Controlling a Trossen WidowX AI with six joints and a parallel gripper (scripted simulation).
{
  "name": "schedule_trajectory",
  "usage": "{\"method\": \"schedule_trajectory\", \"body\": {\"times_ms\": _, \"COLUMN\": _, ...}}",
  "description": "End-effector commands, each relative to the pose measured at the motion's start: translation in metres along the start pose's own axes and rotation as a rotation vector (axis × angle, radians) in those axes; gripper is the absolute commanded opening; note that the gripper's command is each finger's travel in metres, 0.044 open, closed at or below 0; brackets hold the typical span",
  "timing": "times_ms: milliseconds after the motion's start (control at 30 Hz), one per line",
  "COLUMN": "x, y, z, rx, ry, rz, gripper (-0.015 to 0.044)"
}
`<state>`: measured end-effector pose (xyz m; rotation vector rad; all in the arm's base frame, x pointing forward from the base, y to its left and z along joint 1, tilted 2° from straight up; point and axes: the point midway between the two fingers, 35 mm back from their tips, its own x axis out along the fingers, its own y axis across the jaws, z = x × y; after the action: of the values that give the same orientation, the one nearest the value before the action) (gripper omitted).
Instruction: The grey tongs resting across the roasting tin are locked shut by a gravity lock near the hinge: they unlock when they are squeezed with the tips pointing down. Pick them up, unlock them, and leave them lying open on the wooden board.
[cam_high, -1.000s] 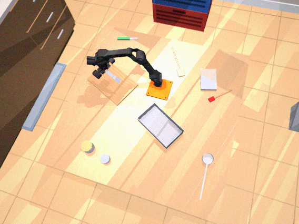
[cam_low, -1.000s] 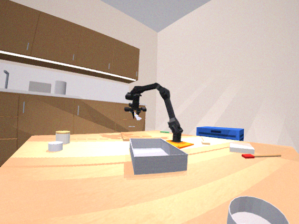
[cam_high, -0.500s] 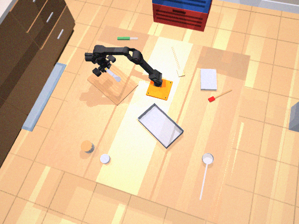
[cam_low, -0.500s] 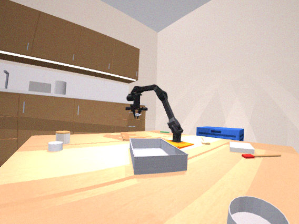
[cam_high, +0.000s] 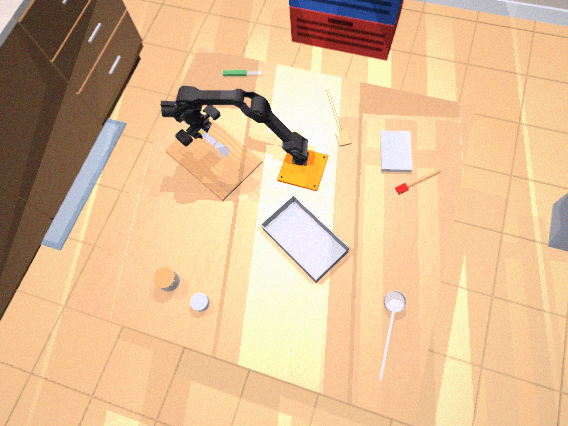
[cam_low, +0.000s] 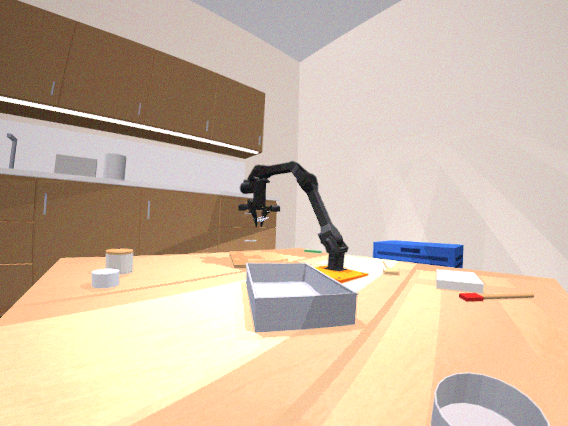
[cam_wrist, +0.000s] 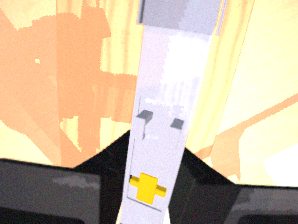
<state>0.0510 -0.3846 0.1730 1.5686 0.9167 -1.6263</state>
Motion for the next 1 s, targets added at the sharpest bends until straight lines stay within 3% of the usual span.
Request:
{"method": "schedule_trajectory", "body": {"times_ms": 0, "x": 0.007, "y": 0.001, "z": 0.001, "rx": 0.003, "ry": 0.003, "rz": 0.003, "gripper": -0.0150}}
{"method": "schedule_trajectory", "body": {"times_ms": 967, "x": 0.055, "y": 0.004, "z": 0.003, "rx": -0.002, "ry": 0.006, "rz": 0.007, "gripper": -0.0150}}
